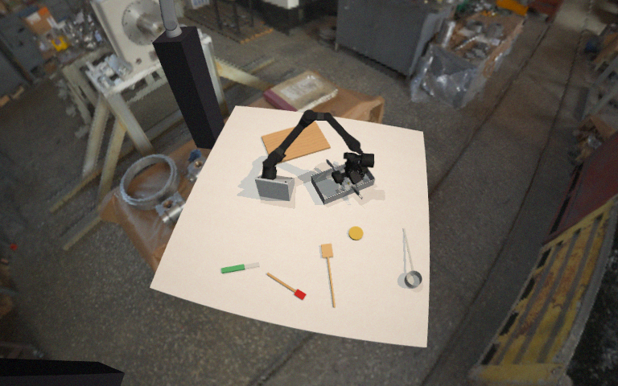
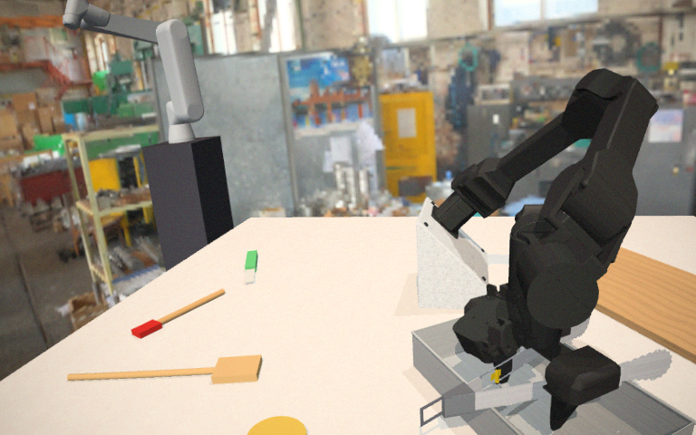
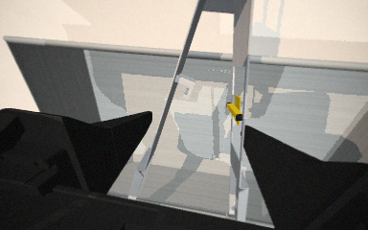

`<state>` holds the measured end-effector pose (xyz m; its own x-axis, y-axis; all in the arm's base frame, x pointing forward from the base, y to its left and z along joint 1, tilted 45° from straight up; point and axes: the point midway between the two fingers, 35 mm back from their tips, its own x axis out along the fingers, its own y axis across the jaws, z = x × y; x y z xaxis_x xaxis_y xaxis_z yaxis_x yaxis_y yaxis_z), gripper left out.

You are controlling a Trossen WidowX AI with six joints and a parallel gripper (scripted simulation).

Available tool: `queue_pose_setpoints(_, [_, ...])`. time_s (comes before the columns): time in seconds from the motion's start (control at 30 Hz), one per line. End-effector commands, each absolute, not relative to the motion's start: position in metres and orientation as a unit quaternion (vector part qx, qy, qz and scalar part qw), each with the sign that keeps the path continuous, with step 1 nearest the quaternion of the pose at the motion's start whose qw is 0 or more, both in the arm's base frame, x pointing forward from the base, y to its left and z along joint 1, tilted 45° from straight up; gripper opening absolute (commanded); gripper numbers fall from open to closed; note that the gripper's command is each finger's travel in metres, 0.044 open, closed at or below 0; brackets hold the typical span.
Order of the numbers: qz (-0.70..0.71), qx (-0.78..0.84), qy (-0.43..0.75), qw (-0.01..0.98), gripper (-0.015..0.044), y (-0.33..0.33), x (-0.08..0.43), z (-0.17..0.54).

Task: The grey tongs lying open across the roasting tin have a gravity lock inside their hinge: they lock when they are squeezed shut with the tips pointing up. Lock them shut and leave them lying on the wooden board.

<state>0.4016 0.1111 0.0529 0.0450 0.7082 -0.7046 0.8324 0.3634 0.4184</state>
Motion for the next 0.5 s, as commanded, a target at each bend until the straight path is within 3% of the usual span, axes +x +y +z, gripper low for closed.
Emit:
queue_pose_setpoints(0.0, [-0.069, 0.563, 0.688, 0.454, 0.0440, 0.1142, 0.4010, 0.0501])
queue_pose_setpoints(0.1, [-0.068, 0.560, 0.688, 0.457, 0.0361, 0.1121, 0.4013, 0.0520])
queue_pose_setpoints(0.47, [-0.068, 0.560, 0.688, 0.457, 0.0288, 0.1121, 0.4013, 0.0520])
